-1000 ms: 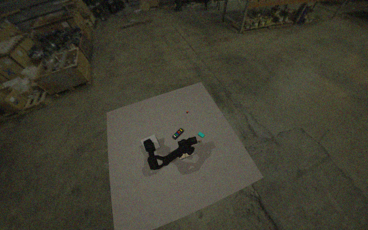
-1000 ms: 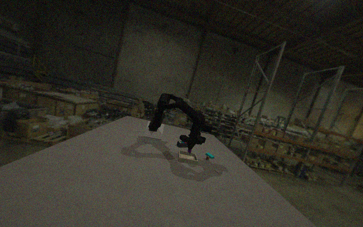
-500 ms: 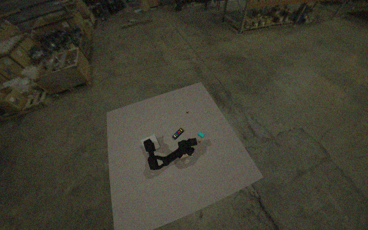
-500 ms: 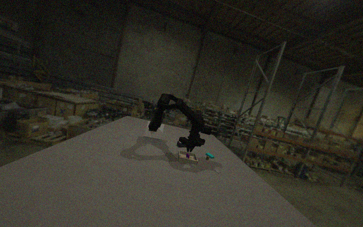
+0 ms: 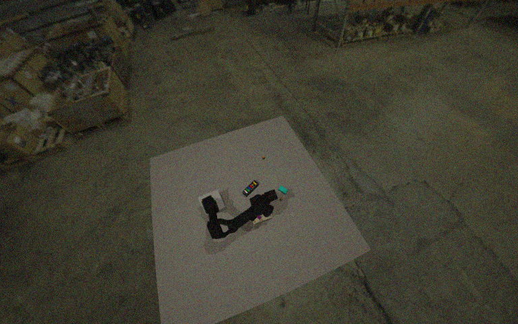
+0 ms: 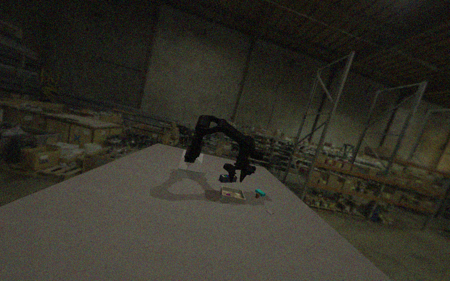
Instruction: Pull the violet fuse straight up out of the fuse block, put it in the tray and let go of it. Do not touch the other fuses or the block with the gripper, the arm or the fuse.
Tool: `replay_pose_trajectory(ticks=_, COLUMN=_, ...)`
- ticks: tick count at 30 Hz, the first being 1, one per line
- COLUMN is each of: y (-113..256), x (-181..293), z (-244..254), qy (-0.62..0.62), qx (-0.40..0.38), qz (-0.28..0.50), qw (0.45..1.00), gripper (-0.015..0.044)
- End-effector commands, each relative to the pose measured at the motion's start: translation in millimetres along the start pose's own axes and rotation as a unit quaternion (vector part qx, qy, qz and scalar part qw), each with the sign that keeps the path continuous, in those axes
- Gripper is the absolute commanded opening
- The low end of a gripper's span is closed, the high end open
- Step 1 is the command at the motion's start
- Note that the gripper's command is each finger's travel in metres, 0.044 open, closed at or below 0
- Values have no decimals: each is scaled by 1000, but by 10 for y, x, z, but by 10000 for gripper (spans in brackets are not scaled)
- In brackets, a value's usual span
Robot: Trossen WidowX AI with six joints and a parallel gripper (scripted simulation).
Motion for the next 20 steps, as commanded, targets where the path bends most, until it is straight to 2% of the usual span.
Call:
replay_pose_trajectory(ticks=1, y=42, x=-19, z=-14, qy=-4, qx=0, qz=-2, qw=1000, gripper=330)
replay_pose_trajectory(ticks=20, y=17, x=-4, z=-12, qy=-1, qx=2, qz=1, qw=1000, gripper=330)
Point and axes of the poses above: the point midway between the two fingers, 35 mm back from their tips, its own y axis back along the fingers, its own z axis across the jaws, x = y × z, the point moved 7 cm from there along y, back along the fingers
